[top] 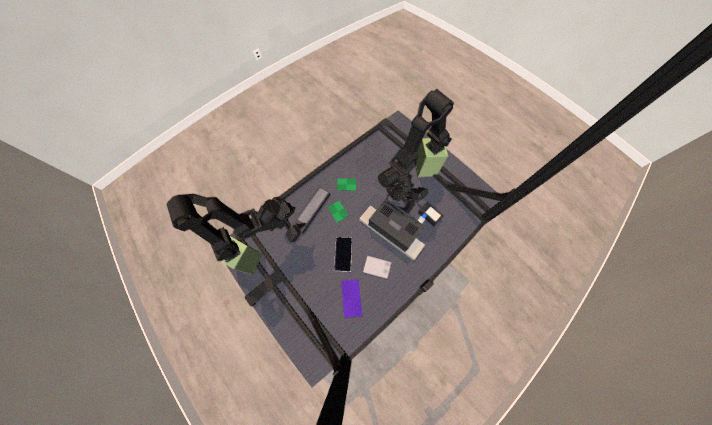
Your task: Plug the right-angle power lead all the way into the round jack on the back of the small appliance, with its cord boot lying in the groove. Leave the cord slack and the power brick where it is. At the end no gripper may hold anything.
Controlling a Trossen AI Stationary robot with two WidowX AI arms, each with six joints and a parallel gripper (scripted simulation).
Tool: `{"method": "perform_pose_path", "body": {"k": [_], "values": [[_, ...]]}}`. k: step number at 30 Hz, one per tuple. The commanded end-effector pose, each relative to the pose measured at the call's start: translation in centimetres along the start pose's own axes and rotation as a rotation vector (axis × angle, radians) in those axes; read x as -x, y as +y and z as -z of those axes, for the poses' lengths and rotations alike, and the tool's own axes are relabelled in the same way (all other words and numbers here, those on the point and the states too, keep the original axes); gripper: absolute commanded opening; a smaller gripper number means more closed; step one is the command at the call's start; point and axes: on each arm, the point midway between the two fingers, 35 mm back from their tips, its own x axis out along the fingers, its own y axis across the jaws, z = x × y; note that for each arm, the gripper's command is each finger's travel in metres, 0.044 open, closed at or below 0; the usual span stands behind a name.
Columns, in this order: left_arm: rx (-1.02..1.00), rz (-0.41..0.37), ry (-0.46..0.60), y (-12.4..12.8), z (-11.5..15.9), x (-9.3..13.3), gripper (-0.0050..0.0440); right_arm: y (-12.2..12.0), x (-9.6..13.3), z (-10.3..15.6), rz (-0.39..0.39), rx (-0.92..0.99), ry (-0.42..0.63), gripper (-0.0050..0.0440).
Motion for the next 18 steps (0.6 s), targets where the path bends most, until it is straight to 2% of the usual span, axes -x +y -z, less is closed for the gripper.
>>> {"method": "perform_pose_path", "body": {"k": [1,18], "values": [[-0.002,-0.002,-0.003,0.03,-0.06,0.01,0.0400,-0.03,-0.10,0.01,-0.001,-0.006,0.005,0.0000],[-0.002,-0.002,-0.003,0.03,-0.06,0.01,0.0400,-0.05,-0.25,-0.53,-0.001,-0.006,0.005,0.0000]]}}
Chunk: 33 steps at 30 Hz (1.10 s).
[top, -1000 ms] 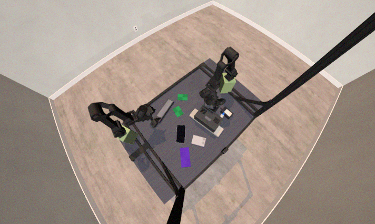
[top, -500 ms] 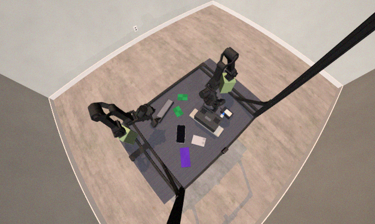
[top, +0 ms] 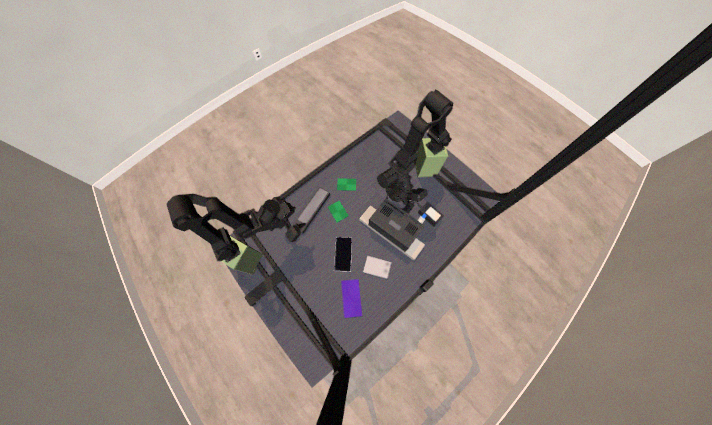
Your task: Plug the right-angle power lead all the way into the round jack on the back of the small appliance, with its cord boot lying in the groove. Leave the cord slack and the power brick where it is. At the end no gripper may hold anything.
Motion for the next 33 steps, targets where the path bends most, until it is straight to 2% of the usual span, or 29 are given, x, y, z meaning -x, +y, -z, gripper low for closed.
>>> {"method": "perform_pose_path", "body": {"k": [1,32,33], "values": [[-0.002,-0.002,-0.003,0.03,-0.06,0.01,0.0400,-0.05,-0.12,-0.08,0.000,-0.006,0.004,0.0000],[-0.002,-0.002,-0.003,0.03,-0.06,0.01,0.0400,-0.07,-0.41,-1.07,0.000,-0.006,0.004,0.0000],[-0.002,-0.002,-0.003,0.03,-0.06,0.01,0.0400,-0.01,-0.30,-0.95,-0.001,-0.004,0.003,0.0024]]}}
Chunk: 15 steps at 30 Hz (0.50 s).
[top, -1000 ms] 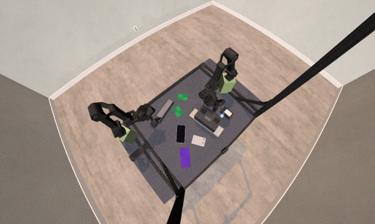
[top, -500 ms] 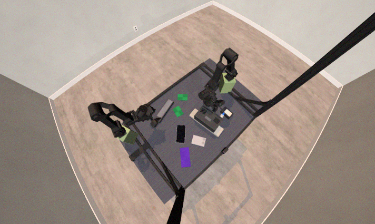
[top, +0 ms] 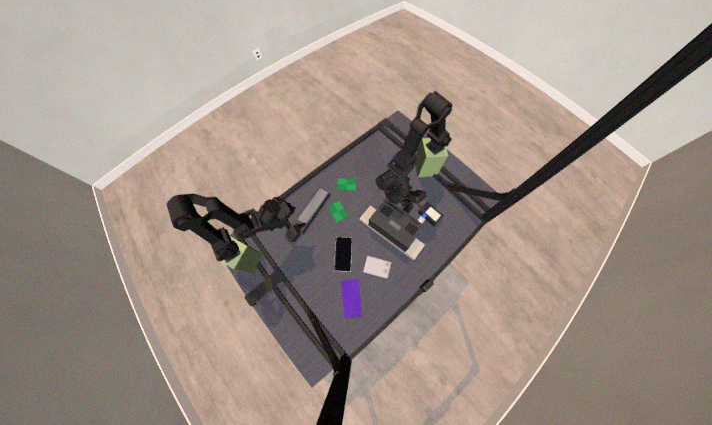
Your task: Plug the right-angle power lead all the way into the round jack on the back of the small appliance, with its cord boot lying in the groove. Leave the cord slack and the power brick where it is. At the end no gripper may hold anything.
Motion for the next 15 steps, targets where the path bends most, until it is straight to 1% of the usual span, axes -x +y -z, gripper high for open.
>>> {"method": "perform_pose_path", "body": {"k": [1,9,11,15], "values": [[-0.002,-0.002,-0.003,0.03,-0.06,0.01,0.0400,0.00,0.01,0.00,0.000,0.001,0.000,0.0048],[-0.002,-0.002,-0.003,0.03,-0.06,0.01,0.0400,0.00,0.01,0.00,0.000,0.001,0.000,0.0240],[-0.002,-0.002,-0.003,0.03,-0.06,0.01,0.0400,0.00,0.01,0.00,0.000,0.001,0.000,0.0240],[-0.002,-0.002,-0.003,0.03,-0.06,0.01,0.0400,0.00,0.01,0.00,0.000,0.001,0.000,0.0336]]}}
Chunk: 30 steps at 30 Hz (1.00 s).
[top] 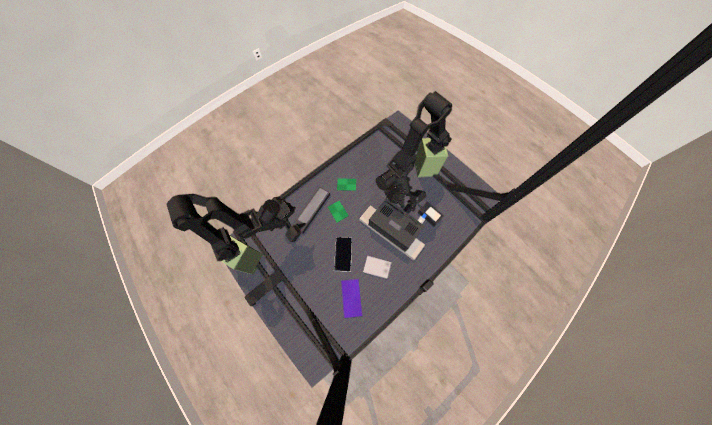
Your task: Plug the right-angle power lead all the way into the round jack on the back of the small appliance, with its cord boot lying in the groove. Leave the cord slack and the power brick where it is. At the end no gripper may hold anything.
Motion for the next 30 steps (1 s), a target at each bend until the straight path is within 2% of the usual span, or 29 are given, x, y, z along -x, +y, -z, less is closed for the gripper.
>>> {"method": "perform_pose_path", "body": {"k": [1,3,7,11,13,28,30], "values": [[-0.002,-0.002,-0.003,0.0,-0.1,0.0,0.0400,0.0,0.0,0.0,0.000,0.001,0.000,0.0360],[-0.002,-0.002,-0.003,0.0,-0.1,0.0,0.0400,0.0,0.0,0.0,0.000,0.001,0.000,0.0400],[-0.002,-0.002,-0.003,0.0,-0.1,0.0,0.0400,0.0,0.0,0.0,0.000,0.001,-0.004,0.0400],[-0.002,-0.002,-0.003,0.0,-0.1,0.0,0.0400,-0.4,0.6,-0.1,0.003,-0.003,-0.081,0.0400],[-0.002,-0.002,-0.003,0.0,-0.1,0.0,0.0400,-0.4,0.6,-0.1,0.003,-0.003,-0.081,0.0400],[-0.002,-0.002,-0.003,0.0,-0.1,0.0,0.0400,-0.5,4.5,-0.2,0.003,-0.005,-0.425,0.0400],[-0.002,-0.002,-0.003,0.0,-0.1,0.0,0.0400,-0.5,4.5,-0.2,0.003,-0.005,-0.425,0.0400]]}}
